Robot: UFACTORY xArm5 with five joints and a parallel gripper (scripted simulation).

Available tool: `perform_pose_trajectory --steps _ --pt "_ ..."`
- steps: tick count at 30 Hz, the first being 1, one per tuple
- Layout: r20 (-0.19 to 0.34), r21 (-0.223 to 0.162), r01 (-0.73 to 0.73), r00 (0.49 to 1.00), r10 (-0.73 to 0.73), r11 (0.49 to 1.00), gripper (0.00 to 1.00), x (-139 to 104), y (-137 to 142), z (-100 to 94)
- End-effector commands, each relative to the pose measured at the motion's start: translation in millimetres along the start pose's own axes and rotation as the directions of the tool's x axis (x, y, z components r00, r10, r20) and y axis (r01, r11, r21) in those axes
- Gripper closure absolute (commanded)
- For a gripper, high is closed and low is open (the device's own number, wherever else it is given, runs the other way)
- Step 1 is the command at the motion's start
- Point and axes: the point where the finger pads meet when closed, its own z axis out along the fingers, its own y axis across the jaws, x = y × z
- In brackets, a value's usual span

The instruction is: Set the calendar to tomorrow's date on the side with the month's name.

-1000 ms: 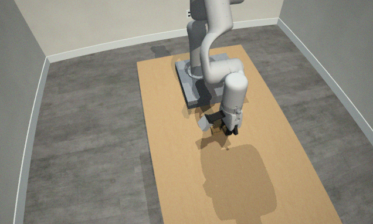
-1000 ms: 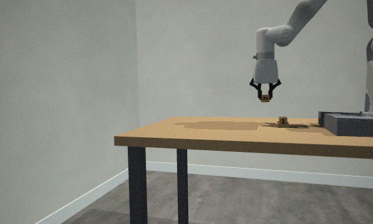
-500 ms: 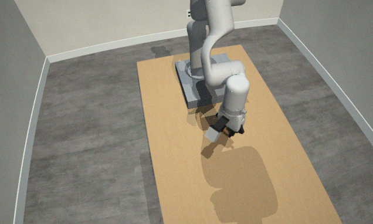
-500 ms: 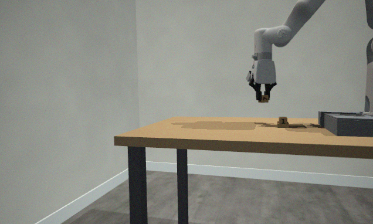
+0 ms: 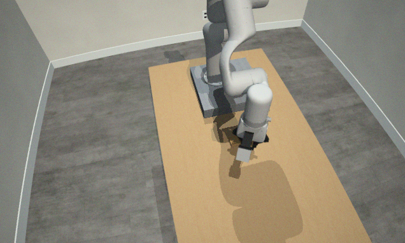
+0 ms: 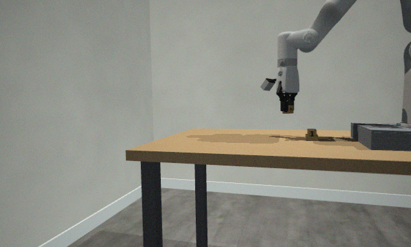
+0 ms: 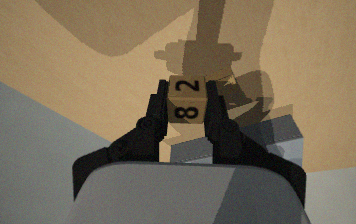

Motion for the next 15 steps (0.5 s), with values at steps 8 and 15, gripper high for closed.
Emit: perform_pose_trajectory --steps 8,15 --pt "-0.002 0.000 0.337 0.942 -0.337 0.942 0.71 6.6 -5.5 0.2" --pt "-0.002 0.000 0.464 0.886 -0.464 0.886 0.71 8.8 -7.5 0.9"
